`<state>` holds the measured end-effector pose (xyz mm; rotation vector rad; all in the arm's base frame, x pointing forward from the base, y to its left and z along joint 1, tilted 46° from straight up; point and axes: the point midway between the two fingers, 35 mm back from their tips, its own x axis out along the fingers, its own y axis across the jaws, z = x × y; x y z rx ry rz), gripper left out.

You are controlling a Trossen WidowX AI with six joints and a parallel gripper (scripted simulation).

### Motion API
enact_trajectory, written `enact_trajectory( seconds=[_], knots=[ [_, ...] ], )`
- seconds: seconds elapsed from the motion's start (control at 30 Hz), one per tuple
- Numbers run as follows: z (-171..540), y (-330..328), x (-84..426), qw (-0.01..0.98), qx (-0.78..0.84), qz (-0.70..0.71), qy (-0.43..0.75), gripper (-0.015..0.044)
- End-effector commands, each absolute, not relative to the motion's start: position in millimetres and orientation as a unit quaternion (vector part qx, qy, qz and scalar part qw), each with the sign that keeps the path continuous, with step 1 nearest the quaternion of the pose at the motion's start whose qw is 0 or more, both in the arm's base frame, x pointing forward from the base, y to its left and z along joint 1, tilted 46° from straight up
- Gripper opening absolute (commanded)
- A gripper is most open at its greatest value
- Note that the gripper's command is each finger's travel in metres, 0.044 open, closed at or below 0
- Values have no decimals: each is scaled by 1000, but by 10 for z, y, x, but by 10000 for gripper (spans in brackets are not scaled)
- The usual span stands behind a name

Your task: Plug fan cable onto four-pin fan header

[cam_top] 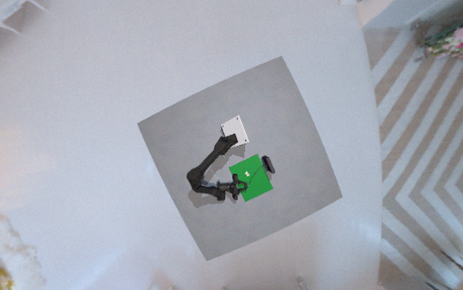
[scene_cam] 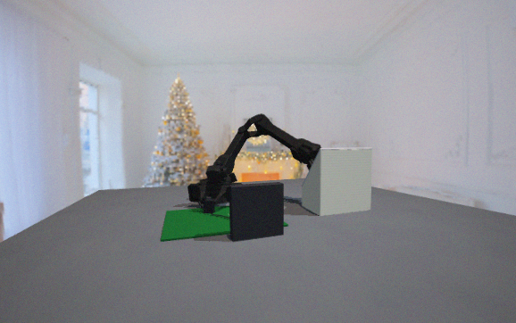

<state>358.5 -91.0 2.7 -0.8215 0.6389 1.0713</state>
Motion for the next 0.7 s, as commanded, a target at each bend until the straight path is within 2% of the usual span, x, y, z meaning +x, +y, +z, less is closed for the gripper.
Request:
enact_trajectory(
  seconds=[0.0, 0.67],
  knots=[
    [27, -909, 3586, 734, -374, 487, 291, 205],
    [491, -1010, 3469, 733, -375, 487, 291, 205]
  ],
)
